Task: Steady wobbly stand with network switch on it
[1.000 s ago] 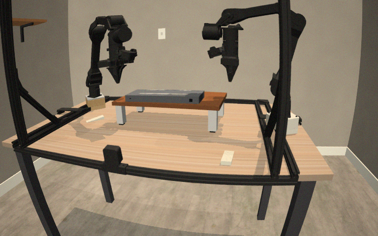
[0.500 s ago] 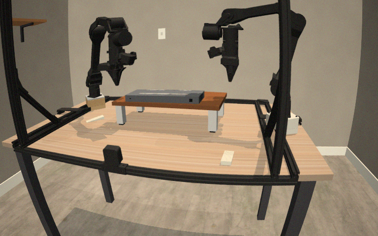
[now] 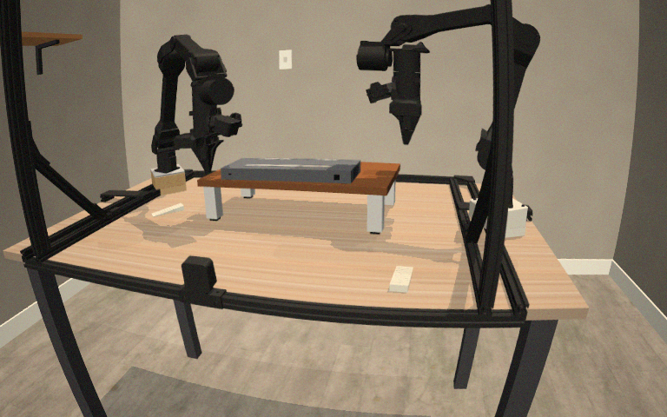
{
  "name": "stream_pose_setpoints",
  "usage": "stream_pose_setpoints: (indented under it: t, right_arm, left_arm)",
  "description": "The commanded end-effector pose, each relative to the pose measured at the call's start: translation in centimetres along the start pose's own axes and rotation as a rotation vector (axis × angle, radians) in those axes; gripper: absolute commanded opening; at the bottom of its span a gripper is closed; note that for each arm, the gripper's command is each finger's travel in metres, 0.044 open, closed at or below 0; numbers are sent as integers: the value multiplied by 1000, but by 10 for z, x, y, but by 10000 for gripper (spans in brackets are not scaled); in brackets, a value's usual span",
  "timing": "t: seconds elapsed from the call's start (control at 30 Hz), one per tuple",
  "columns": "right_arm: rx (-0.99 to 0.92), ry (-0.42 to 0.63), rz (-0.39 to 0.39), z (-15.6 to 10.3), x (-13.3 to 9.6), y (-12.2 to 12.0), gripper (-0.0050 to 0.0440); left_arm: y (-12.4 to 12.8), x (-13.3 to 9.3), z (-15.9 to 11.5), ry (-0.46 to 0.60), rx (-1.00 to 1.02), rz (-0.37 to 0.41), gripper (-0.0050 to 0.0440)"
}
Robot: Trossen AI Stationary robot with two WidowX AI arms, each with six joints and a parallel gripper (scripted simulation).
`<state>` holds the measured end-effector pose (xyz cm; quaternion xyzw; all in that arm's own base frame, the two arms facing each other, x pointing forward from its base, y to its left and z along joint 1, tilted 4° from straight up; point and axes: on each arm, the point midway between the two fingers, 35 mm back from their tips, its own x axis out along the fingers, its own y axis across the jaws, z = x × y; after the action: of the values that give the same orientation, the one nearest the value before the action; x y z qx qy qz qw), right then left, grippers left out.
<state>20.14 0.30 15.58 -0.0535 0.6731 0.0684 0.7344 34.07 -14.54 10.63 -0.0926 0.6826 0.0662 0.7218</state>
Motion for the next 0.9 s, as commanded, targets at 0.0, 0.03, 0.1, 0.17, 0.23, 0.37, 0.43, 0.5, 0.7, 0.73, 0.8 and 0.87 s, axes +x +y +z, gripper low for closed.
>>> stream_pose_setpoints:
  t: [0.0, 0.03, 0.1, 0.17, 0.23, 0.37, 0.43, 0.5, 0.7, 0.73, 0.8, 0.87]
  right_arm:
    - [0, 0, 0, 0, 0, 0, 0]
    - [0, 0, 0, 0, 0, 0, 0]
    - [0, 0, 0, 0, 0, 0, 0]
    - [0, 0, 0, 0, 0, 0, 0]
    - [0, 0, 0, 0, 0, 0, 0]
    - [0, 0, 0, 0, 0, 0, 0]
    - [0, 0, 0, 0, 0, 0, 0]
    - [0, 0, 0, 0, 0, 0, 0]
    - [0, 0, 0, 0, 0, 0, 0]
    - [0, 0, 0, 0, 0, 0, 0]
    - [0, 0, 0, 0, 0, 0, 0]
    - [0, 0, 0, 0, 0, 0, 0]
  left_arm:
    - [0, 4, -1, 3, -6, 0, 0]
    - [0, 4, -1, 3, -6, 0, 0]
    - [0, 4, -1, 3, -6, 0, 0]
    - [0, 4, -1, 3, -6, 0, 0]
    - [0, 4, -1, 3, -6, 0, 0]
    - [0, 4, -1, 3, -6, 0, 0]
    - [0, 4, -1, 3, -6, 0, 0]
    - [0, 4, -1, 3, -6, 0, 0]
    - [0, 4, -1, 3, -6, 0, 0]
    - [0, 4, -1, 3, -6, 0, 0]
    - [0, 20, -1, 3, -6, 0, 0]
    - [0, 20, -1, 3, -6, 0, 0]
